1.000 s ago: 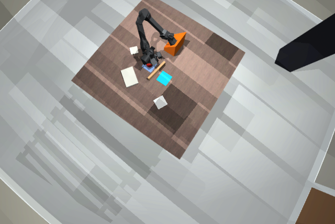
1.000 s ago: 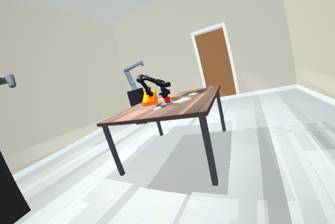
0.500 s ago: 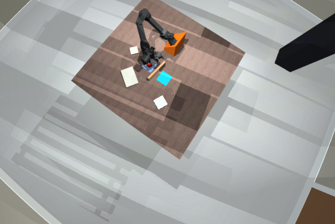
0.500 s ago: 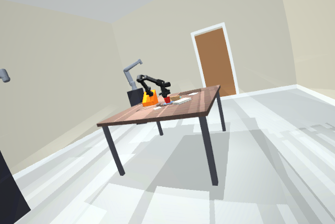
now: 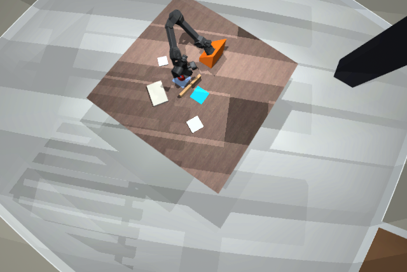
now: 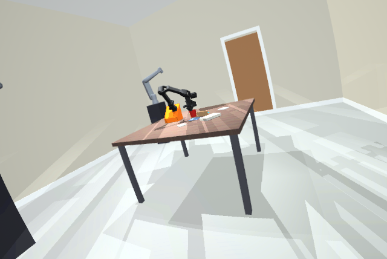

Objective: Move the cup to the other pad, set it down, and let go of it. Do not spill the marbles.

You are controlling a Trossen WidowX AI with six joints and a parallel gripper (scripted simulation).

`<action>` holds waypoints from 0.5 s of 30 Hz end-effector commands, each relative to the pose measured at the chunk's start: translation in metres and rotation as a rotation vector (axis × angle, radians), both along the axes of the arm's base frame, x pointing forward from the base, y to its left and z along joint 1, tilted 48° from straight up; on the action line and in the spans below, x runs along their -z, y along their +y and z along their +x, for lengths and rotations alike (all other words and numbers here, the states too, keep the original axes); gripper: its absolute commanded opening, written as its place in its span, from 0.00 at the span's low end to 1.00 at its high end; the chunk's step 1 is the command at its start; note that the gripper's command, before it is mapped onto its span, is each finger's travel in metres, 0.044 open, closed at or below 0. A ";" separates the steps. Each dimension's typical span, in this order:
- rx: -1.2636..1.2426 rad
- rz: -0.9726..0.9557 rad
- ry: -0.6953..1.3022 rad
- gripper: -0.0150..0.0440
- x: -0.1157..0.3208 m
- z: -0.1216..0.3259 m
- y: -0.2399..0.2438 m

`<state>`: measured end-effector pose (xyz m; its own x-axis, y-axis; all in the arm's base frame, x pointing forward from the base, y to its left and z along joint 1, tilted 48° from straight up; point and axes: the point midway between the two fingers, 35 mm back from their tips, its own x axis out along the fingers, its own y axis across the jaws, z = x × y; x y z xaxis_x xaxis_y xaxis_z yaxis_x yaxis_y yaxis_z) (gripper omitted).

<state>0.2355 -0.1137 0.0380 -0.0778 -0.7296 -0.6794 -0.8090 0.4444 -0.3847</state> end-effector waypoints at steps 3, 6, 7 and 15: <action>0.003 0.004 -0.005 0.25 -0.012 0.003 0.014; 0.003 0.003 -0.004 0.25 -0.018 0.004 0.021; 0.003 0.002 -0.004 0.25 -0.020 0.005 0.024; 0.003 -0.004 -0.001 0.25 -0.034 0.007 0.039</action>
